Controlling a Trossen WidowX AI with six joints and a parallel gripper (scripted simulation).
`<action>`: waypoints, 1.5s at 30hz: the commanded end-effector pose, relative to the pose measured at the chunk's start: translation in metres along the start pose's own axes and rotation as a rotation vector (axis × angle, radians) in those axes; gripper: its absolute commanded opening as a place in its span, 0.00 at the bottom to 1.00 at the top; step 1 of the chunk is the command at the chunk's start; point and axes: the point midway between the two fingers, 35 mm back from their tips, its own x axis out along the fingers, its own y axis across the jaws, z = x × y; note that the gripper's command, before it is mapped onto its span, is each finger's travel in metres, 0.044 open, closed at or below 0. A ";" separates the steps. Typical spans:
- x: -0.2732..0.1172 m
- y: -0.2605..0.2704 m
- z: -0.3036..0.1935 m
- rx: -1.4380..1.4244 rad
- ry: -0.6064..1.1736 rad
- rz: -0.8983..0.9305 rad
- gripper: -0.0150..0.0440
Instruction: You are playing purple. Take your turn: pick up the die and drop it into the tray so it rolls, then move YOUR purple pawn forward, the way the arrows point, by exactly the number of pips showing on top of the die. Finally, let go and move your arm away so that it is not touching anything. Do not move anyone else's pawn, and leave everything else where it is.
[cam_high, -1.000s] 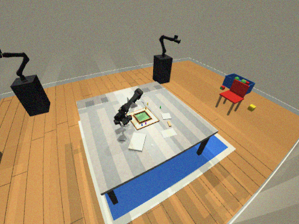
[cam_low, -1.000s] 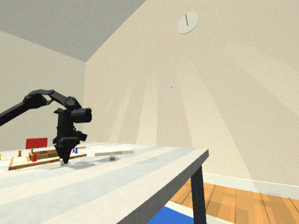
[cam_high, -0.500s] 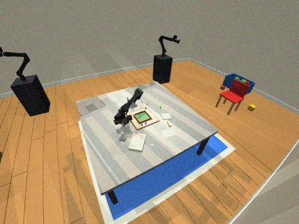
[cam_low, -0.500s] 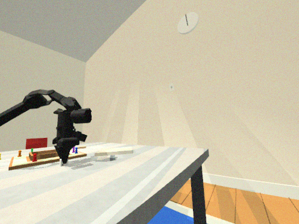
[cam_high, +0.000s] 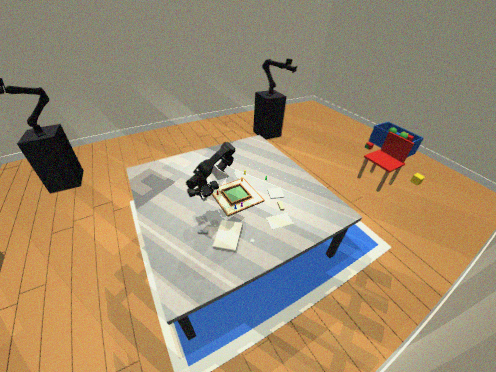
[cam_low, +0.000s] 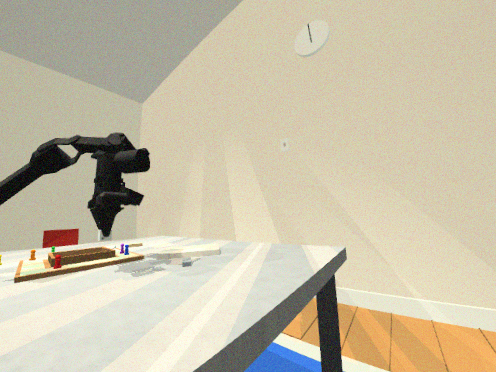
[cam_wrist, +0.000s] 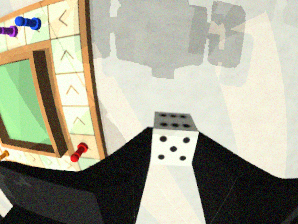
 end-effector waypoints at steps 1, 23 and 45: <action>-0.030 0.002 -0.003 -0.007 -0.004 -0.011 0.25; -0.038 0.071 0.009 0.433 -0.008 -0.016 0.25; -0.020 0.168 0.004 1.050 -0.011 -0.009 0.25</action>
